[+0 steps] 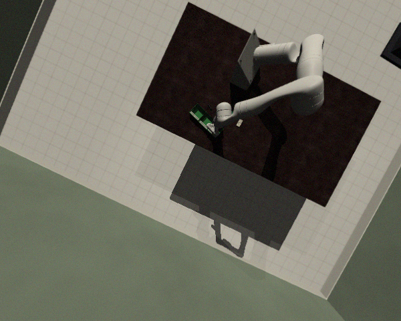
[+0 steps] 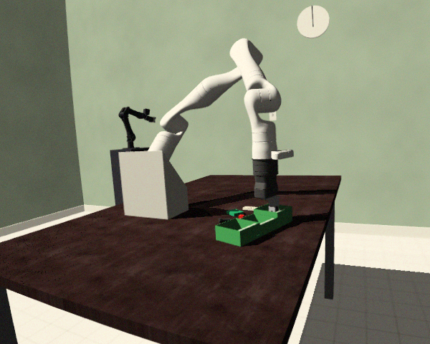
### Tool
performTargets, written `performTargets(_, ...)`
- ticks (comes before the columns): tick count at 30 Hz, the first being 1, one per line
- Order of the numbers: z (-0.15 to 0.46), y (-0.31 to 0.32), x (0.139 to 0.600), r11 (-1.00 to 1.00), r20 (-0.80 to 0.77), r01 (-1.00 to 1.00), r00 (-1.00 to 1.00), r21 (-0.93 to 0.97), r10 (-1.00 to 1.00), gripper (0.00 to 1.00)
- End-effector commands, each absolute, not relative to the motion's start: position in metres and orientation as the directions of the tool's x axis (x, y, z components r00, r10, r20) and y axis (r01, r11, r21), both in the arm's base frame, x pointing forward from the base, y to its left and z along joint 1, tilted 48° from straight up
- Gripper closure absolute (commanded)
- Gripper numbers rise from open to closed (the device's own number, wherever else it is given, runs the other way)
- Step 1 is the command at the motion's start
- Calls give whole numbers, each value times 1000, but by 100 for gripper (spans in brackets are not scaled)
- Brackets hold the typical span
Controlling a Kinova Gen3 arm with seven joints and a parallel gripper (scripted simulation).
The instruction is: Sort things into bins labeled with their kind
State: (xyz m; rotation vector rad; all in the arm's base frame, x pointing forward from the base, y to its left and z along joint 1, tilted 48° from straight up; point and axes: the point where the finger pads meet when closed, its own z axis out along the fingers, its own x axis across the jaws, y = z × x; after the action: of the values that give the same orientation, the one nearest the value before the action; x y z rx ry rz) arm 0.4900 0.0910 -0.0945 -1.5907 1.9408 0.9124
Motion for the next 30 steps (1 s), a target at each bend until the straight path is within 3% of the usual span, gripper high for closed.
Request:
performTargets(1,-94,90,491,110,-715,-974,-220,198,-664,69)
performTargets(30,-81,75,492,110,-715,-974,-220,198,-664,69)
